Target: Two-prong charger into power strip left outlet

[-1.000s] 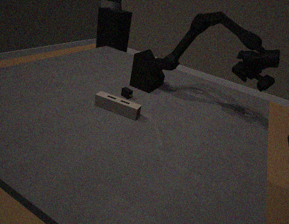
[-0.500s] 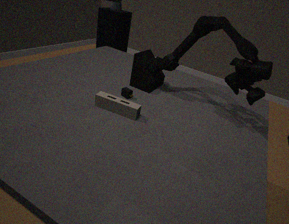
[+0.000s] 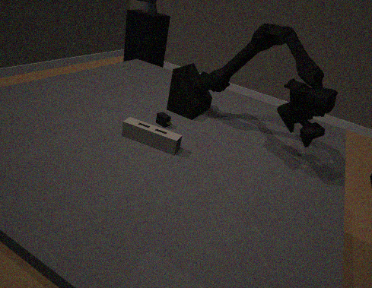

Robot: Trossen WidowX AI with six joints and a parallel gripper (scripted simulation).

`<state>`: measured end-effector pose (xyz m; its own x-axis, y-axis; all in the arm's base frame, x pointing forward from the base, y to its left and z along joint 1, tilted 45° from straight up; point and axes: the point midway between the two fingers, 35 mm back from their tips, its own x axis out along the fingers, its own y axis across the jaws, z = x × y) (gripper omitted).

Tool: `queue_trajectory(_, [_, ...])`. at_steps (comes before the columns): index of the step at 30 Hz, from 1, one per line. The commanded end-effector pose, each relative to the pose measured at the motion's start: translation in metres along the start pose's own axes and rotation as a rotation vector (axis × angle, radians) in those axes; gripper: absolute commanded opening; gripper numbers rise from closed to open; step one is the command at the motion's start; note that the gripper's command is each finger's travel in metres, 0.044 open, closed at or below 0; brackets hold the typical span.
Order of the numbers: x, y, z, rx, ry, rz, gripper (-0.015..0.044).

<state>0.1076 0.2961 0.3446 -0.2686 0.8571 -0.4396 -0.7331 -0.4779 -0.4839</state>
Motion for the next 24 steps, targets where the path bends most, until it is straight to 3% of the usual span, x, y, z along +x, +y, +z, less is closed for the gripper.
queue_trajectory(1, [0.001,-0.005,-0.024,0.029,0.043,-0.011,0.044])
queue_trajectory(24, [-0.027,-0.016,-0.155,0.199,0.265,-0.099,0.044])
